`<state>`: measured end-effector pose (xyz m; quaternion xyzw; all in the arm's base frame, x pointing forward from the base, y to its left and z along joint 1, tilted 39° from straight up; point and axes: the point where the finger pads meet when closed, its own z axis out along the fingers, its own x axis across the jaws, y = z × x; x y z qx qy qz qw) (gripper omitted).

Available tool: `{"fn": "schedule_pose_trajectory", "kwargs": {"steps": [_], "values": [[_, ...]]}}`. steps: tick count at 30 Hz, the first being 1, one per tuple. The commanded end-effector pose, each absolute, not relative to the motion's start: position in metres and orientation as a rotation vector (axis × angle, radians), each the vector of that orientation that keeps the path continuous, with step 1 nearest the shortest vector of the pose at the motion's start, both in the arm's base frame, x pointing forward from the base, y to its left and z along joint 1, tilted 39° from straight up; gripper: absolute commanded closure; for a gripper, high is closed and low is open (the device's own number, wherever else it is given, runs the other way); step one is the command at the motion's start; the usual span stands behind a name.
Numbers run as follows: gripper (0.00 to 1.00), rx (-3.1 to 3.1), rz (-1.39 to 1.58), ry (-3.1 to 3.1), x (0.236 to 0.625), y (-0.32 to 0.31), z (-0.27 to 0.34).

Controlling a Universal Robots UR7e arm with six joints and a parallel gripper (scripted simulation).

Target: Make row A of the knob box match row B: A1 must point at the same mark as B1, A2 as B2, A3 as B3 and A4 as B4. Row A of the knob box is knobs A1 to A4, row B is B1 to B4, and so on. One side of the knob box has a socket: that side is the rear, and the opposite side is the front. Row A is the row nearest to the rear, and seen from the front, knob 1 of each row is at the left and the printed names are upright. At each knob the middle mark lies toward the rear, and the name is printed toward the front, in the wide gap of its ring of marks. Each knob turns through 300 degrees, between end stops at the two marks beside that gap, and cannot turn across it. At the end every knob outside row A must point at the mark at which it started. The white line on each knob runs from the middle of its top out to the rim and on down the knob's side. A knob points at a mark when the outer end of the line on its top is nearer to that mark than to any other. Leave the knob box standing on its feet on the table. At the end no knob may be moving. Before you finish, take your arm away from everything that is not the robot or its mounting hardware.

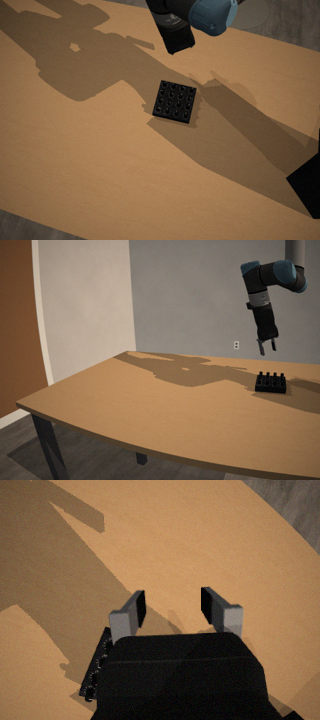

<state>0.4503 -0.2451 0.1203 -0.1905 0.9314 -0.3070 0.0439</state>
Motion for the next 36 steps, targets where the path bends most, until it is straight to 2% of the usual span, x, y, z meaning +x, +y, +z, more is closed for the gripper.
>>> {"fn": "schedule_pose_trajectory", "kwargs": {"steps": [1, 36], "values": [[0.0, -0.78, -0.947, 2.797, 0.453, -0.238, 0.107], [0.0, -1.954, -1.042, 2.226, 0.446, -0.166, 0.044]]}}
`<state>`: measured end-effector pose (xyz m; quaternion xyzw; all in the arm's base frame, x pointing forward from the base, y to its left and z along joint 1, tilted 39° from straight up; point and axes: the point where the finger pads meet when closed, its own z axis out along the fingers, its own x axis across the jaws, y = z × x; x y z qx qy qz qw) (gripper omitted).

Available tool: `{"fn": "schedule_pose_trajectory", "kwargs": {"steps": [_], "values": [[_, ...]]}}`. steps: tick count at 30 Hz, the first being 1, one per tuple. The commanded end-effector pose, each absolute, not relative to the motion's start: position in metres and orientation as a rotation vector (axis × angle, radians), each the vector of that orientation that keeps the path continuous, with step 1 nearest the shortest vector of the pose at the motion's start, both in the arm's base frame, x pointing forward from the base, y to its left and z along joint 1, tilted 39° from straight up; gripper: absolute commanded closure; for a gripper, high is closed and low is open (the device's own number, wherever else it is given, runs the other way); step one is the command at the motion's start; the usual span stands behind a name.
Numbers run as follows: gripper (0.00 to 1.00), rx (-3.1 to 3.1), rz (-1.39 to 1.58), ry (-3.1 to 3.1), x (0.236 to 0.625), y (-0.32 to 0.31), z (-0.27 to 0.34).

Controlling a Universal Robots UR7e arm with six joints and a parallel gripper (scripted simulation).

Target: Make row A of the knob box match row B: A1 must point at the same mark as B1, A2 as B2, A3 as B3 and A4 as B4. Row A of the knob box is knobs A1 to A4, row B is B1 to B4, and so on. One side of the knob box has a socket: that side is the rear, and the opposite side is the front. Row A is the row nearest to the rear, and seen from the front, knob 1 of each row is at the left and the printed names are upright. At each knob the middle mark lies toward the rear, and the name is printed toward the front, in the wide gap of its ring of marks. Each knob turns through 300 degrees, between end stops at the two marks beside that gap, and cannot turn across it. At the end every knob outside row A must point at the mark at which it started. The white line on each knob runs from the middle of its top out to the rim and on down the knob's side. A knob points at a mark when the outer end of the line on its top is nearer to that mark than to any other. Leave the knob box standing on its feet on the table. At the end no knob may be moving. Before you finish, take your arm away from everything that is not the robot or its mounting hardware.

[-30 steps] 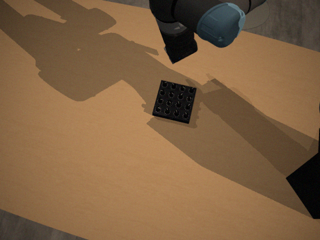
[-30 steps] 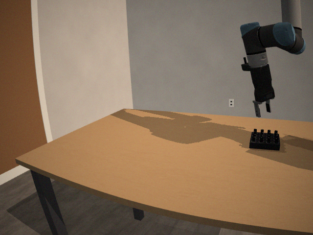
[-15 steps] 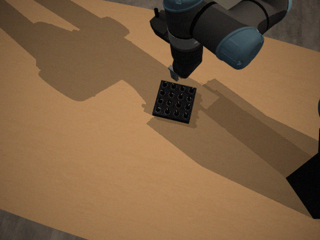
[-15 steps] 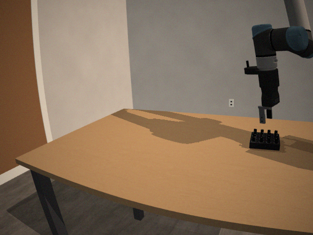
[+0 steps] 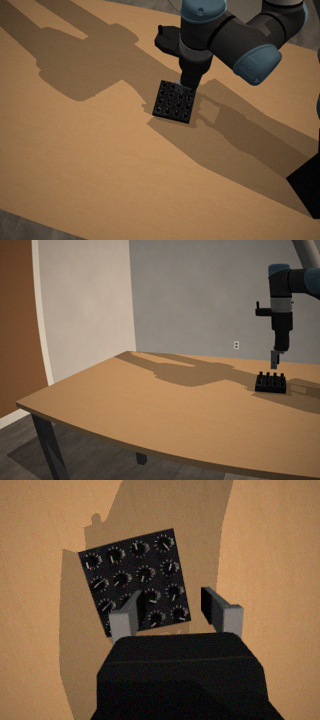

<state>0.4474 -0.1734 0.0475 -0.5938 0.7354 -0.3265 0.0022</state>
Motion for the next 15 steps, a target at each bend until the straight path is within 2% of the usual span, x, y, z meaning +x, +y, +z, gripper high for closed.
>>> {"fn": "schedule_pose_trajectory", "kwargs": {"steps": [1, 15], "values": [[0.0, -1.974, -1.045, 2.209, 0.445, -0.165, 0.044], [0.0, -2.11, -1.065, 2.093, 0.441, -0.154, 0.039]]}}
